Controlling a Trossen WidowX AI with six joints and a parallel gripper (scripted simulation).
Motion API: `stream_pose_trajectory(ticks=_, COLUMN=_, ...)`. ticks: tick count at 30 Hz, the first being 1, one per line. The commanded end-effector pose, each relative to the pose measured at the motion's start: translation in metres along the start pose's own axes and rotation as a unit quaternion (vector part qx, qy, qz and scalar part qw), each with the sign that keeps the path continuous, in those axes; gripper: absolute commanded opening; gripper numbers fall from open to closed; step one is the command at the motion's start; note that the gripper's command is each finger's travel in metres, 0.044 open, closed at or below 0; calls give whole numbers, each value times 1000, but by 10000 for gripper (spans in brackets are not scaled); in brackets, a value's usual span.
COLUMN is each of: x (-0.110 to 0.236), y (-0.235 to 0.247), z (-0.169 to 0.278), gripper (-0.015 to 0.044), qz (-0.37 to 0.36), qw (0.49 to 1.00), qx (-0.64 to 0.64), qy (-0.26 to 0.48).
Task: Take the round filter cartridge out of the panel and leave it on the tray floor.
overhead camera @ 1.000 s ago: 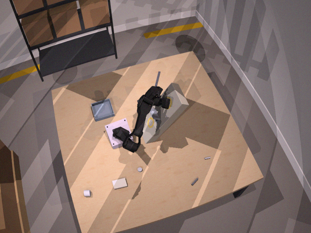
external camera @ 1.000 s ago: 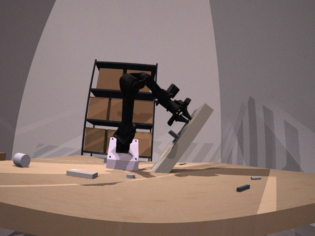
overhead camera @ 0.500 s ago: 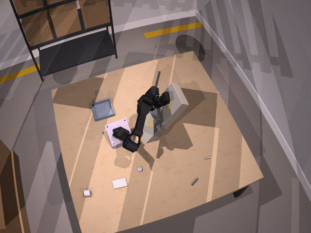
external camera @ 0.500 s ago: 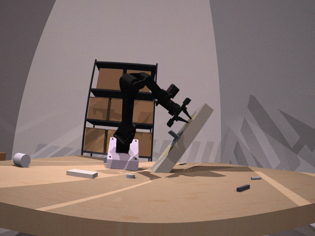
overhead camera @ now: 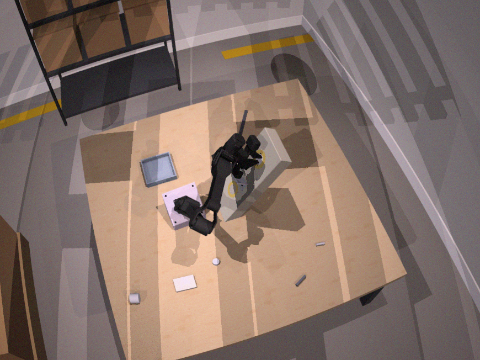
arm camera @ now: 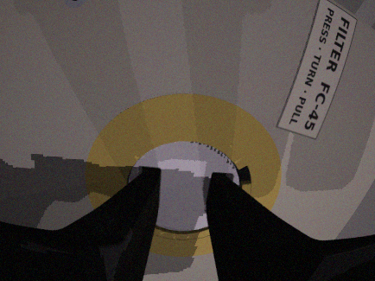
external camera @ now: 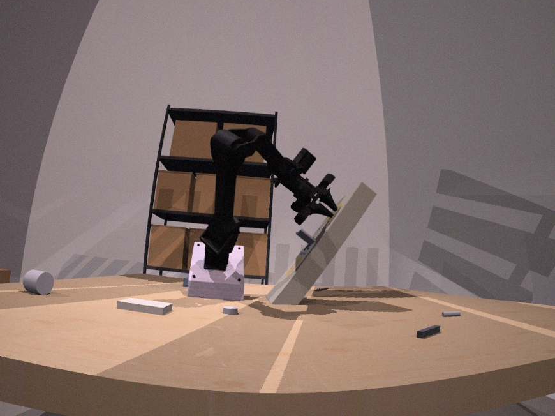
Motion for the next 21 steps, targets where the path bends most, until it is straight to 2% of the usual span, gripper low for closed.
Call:
stream_pose_trajectory(ticks=1, x=-9, y=0, z=2, gripper=0, qz=-5, qw=998, qx=60, qy=-4)
stream_pose_trajectory(ticks=13, x=-8, y=0, z=2, gripper=0, qz=-4, qw=964, qx=264, qy=-5)
stream_pose_trajectory(ticks=21, x=-9, y=0, z=3, gripper=0, qz=-5, qw=975, qx=222, qy=-5)
Point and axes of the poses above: the point midway between the two fingers, 35 mm back from their tips, its own x axis back along the fingers, its own y axis across the jaws, z = x × y, the point moved 6 cm from there along x, back along the fingers, and after that the axes turned 8 degrees about x, right-handed, at the moved point
